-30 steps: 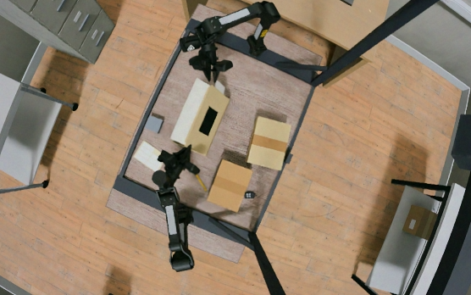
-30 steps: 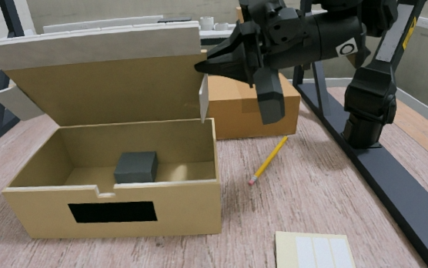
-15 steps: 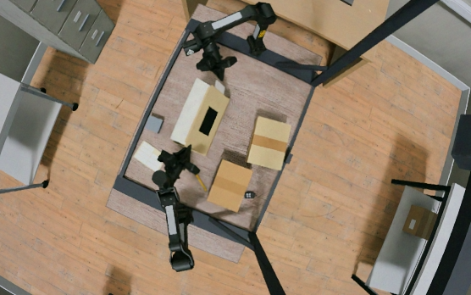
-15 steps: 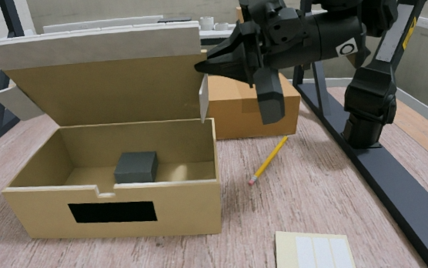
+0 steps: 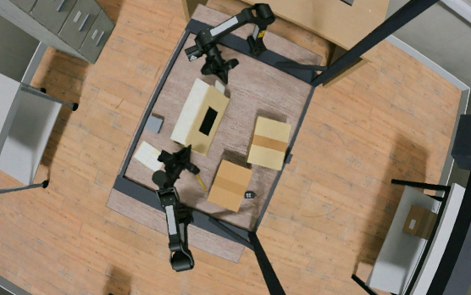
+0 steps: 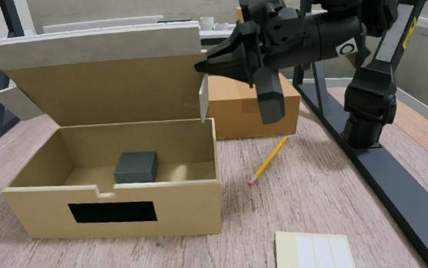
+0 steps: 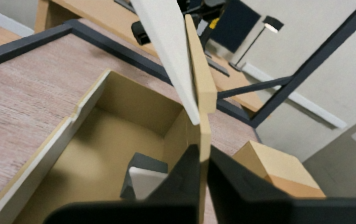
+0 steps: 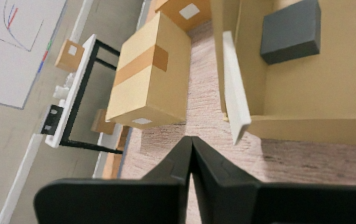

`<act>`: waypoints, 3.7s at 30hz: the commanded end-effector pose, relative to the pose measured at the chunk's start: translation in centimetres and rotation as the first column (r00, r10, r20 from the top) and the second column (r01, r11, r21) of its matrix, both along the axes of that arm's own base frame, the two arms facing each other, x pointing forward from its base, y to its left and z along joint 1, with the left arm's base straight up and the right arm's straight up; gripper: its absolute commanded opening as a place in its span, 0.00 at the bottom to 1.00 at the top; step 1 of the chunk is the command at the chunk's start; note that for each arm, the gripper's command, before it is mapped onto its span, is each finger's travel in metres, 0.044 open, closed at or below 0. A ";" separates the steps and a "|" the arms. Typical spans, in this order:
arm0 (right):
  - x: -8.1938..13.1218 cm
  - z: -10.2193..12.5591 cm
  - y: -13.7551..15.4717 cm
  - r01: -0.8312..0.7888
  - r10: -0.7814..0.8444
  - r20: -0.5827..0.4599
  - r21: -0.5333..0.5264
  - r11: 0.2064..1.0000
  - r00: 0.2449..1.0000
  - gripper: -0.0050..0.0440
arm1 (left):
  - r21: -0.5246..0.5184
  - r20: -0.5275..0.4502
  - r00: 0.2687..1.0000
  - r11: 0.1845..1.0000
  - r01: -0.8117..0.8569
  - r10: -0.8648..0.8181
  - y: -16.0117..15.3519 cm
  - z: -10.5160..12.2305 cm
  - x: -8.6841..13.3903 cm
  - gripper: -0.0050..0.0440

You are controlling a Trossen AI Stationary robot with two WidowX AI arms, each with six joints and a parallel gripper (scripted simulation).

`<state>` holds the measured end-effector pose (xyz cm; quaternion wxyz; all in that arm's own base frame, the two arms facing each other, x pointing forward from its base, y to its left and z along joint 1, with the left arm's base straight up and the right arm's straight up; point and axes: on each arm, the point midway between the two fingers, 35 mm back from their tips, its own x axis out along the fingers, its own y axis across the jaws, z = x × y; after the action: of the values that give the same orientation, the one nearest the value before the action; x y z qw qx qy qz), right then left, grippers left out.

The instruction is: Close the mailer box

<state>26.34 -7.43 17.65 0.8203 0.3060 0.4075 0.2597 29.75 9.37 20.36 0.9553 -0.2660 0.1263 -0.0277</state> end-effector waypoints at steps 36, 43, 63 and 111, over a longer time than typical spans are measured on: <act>1.2 -1.1 -1.7 -0.005 0.006 0.027 -0.016 1.000 1.000 0.00 | 0.017 0.023 1.000 1.000 0.000 -0.001 0.0 1.0 0.0 0.00; 1.7 -1.2 -1.9 -0.005 0.005 0.028 -0.015 1.000 1.000 0.00 | 0.017 0.023 1.000 1.000 0.000 -0.001 0.0 1.0 0.0 0.00; 2.7 -1.4 -2.4 -0.005 0.006 0.028 -0.015 1.000 1.000 0.00 | 0.017 0.023 1.000 1.000 0.000 -0.001 0.0 1.0 0.0 0.00; 5.2 -2.1 -3.4 -0.006 0.006 0.027 -0.019 1.000 1.000 0.00 | 0.017 0.023 1.000 1.000 0.000 -0.001 0.0 1.0 0.0 0.00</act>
<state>30.72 -10.48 14.66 0.8168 0.3091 0.4124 0.2594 29.67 9.43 20.31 0.9548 -0.2673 0.1269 -0.0268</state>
